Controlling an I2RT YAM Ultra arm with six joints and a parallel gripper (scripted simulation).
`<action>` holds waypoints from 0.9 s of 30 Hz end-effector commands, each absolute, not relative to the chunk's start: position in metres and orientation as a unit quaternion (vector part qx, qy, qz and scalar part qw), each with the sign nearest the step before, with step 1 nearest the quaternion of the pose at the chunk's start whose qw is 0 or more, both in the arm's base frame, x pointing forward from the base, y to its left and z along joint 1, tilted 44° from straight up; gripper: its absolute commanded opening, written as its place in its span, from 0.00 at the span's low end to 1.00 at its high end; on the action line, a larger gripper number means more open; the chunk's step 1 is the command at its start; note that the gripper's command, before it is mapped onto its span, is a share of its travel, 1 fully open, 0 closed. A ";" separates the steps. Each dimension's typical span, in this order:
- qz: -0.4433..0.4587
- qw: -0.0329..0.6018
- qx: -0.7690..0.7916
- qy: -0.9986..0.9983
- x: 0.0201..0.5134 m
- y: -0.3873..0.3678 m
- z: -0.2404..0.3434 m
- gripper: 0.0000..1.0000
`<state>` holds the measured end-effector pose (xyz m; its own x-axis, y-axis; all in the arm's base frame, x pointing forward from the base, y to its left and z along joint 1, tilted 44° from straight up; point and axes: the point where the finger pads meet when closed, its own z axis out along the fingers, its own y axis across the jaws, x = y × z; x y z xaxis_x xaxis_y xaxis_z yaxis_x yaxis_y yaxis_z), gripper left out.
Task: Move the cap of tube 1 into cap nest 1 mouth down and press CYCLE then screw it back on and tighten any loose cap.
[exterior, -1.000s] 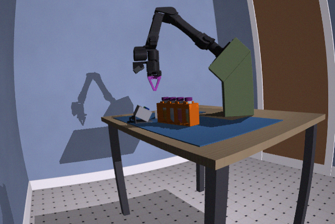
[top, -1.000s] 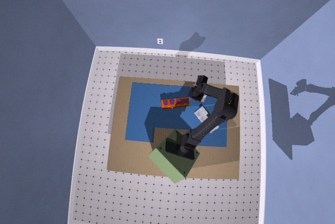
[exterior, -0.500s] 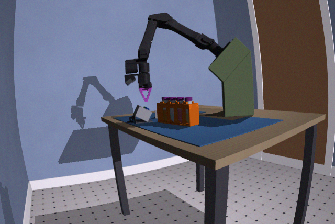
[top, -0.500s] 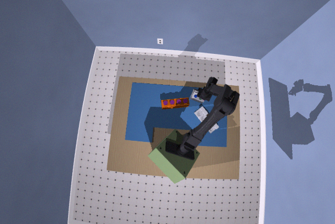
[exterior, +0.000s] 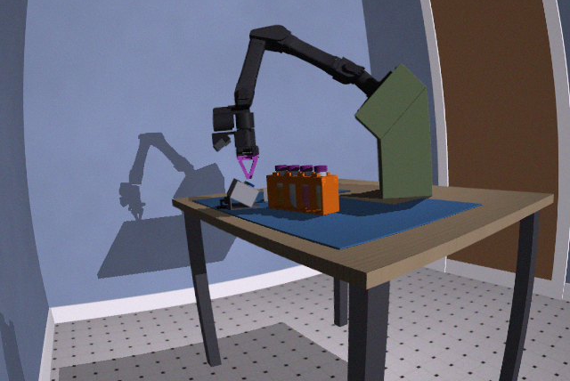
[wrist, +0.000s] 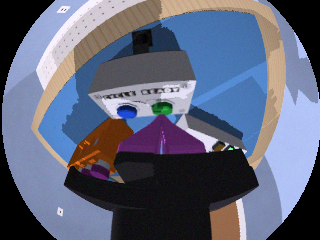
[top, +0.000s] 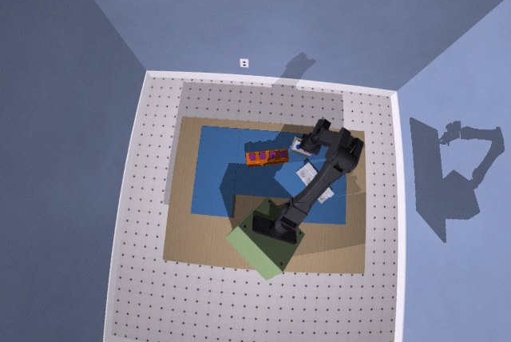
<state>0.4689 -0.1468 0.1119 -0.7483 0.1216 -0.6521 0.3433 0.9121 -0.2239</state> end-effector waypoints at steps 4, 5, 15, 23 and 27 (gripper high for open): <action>-0.166 0.344 0.124 0.916 0.473 -0.146 0.121 0.00; -0.166 0.344 0.124 0.916 0.473 -0.146 0.121 0.00; -0.166 0.344 0.124 0.916 0.472 -0.146 0.120 0.00; -0.166 0.344 0.124 0.916 0.472 -0.146 0.120 0.00; -0.166 0.344 0.124 0.916 0.471 -0.147 0.119 0.00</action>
<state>0.4706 -0.1478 0.1149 -0.7393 0.1170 -0.6632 0.3434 0.9126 -0.2218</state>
